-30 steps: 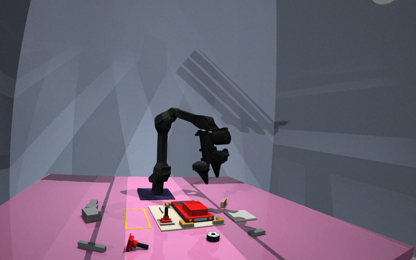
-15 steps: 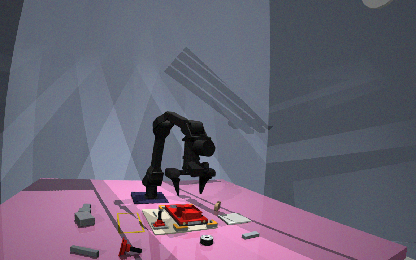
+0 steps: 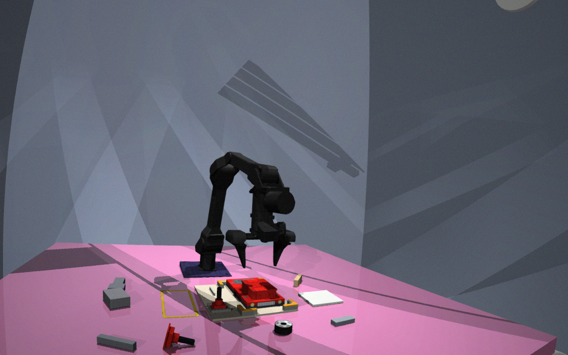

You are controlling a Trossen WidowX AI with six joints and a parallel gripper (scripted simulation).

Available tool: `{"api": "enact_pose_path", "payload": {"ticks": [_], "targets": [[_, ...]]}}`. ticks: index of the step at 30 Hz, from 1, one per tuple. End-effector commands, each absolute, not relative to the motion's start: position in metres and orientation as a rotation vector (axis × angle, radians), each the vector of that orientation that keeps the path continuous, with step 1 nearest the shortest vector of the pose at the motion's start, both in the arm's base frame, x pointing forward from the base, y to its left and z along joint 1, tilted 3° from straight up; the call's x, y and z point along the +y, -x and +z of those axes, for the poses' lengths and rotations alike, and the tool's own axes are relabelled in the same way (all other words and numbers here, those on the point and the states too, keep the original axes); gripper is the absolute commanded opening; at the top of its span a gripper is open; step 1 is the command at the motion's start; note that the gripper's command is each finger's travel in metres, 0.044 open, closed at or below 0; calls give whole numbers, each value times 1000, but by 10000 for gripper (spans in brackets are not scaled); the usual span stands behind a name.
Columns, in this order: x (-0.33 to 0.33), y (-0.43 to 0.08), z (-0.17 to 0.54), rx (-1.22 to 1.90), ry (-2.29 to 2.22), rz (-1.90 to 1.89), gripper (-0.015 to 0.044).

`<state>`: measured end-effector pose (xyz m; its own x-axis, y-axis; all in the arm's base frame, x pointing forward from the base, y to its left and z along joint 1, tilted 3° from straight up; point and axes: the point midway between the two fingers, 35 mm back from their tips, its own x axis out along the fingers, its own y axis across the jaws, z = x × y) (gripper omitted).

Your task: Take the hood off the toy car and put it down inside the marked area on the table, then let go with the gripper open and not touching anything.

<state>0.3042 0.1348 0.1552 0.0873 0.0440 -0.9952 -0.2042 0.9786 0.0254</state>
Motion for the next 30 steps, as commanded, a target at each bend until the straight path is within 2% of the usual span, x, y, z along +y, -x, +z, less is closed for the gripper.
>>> {"api": "enact_pose_path", "payload": {"ticks": [1,30], "targets": [[134,-304,150,1479,132,176,440],[135,-306,129,1479,132,176,440]]}}
